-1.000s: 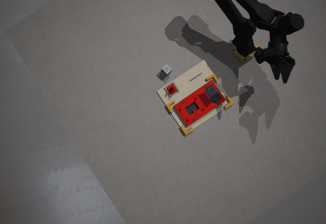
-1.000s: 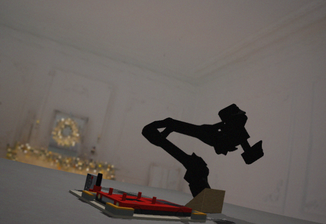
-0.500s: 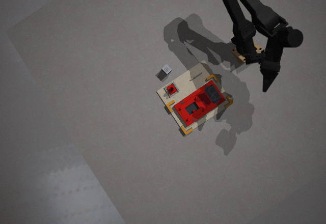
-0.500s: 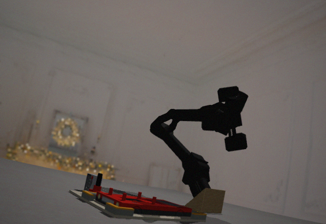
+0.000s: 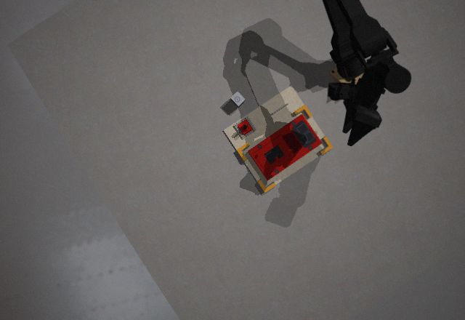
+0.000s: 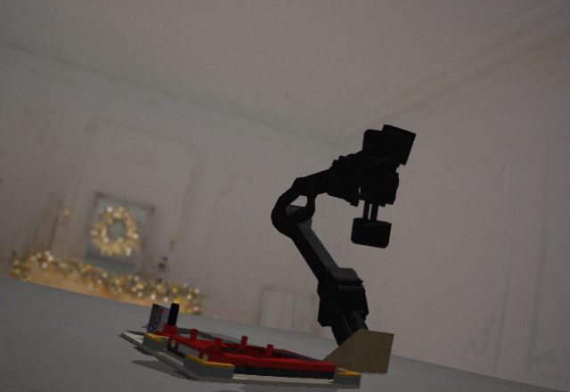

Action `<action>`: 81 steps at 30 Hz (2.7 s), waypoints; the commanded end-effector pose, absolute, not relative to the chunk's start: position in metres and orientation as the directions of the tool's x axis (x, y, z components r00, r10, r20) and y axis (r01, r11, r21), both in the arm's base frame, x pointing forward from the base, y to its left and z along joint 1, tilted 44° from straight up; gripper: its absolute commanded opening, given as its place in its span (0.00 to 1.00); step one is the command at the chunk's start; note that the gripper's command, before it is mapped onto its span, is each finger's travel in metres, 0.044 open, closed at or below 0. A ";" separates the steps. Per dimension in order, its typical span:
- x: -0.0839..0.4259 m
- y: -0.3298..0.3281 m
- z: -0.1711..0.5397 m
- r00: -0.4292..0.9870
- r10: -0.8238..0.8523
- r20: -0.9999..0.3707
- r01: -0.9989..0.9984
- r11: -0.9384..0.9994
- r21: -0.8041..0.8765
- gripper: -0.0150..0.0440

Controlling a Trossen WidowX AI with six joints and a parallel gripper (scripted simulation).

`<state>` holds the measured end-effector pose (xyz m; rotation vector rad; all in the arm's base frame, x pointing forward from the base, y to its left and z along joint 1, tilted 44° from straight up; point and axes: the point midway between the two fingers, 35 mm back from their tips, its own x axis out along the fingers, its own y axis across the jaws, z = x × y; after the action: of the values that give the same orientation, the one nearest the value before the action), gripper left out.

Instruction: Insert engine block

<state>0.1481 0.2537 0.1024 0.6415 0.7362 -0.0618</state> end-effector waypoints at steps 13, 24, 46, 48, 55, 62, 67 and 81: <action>0.222 0.213 0.116 0.685 -0.135 -0.716 0.336 0.930 0.146 1.00; 0.267 0.173 0.131 0.590 -0.325 -0.739 0.329 0.933 -0.147 1.00; 0.325 0.054 0.164 0.192 -0.631 -0.751 0.004 0.766 -0.643 1.00; 0.328 0.042 0.168 0.148 -0.646 -0.749 -0.044 0.752 -0.657 1.00; 0.331 0.012 0.177 0.045 -0.669 -0.741 -0.154 0.729 -0.667 1.00; 0.333 -0.001 0.164 0.041 -0.676 -0.735 -0.163 0.722 -0.673 1.00; 0.333 -0.023 0.141 0.032 -0.689 -0.724 -0.179 0.709 -0.682 1.00; 0.334 -0.041 0.125 0.032 -0.689 -0.724 -0.179 0.709 -0.683 1.00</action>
<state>0.3345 -0.0364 0.1275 -0.7394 1.5202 -0.4527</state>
